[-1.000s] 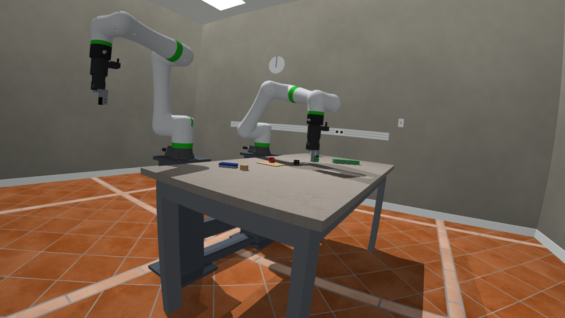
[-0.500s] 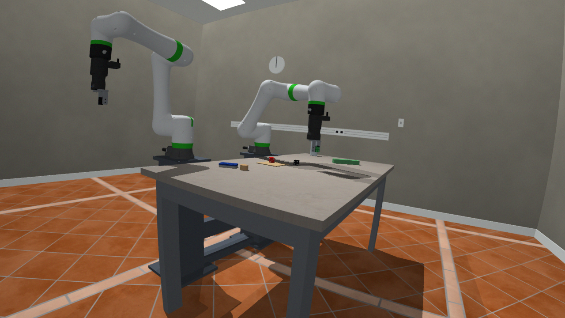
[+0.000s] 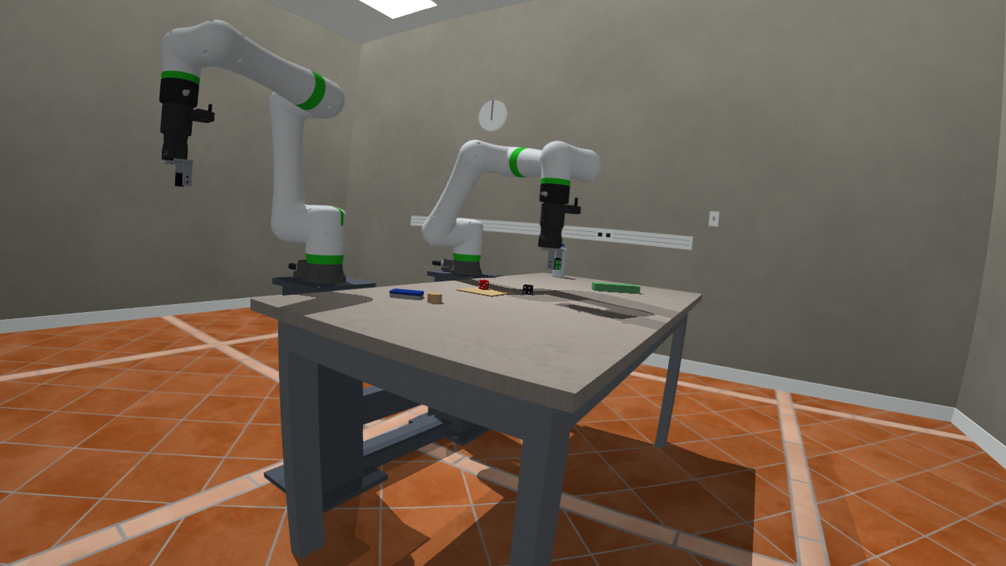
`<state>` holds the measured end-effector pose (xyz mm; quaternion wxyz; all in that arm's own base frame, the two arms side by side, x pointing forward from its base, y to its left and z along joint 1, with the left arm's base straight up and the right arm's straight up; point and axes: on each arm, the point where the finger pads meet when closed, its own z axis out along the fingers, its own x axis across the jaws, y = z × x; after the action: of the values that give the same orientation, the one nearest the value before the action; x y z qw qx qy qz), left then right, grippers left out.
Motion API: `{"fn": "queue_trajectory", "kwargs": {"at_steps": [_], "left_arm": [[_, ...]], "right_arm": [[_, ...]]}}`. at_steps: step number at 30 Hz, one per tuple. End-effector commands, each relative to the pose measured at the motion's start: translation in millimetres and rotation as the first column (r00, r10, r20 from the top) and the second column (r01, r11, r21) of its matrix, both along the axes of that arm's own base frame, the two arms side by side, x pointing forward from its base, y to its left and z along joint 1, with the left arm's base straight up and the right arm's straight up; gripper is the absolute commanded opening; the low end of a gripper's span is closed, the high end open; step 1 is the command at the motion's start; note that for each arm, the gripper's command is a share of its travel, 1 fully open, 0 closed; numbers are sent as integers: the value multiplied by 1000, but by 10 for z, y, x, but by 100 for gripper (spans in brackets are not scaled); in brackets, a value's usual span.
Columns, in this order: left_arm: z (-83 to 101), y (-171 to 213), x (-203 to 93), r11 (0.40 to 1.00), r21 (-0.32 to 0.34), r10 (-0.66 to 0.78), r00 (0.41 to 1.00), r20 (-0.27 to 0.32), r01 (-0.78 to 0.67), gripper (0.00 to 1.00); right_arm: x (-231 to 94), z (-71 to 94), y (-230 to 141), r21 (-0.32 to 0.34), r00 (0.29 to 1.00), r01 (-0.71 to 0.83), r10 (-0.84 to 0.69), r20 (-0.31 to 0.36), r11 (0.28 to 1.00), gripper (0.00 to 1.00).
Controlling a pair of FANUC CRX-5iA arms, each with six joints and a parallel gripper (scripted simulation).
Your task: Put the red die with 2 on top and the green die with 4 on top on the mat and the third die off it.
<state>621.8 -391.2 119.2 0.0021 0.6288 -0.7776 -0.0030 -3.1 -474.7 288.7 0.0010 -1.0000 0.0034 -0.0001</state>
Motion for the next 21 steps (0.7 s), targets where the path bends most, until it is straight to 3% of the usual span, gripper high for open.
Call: {"fn": "queue_trajectory", "kwargs": {"at_steps": [1,10,12,21], "left_arm": [[37,-151,-258,989,-2,149,989,7,-149,57],[56,-372,-799,909,-2,416,909,7,-416,57],[56,-372,-799,909,-2,416,909,7,-416,57],[59,-539,-1419,749,-2,663,749,7,-663,57]], "right_arm": [[-2,9,-3,-2,1000,0,0,0,1000,100],[-2,9,-3,-2,1000,0,0,0,1000,100],[-2,9,-3,-2,1000,0,0,0,1000,100],[-2,9,-3,-2,1000,0,0,0,1000,100]]}}
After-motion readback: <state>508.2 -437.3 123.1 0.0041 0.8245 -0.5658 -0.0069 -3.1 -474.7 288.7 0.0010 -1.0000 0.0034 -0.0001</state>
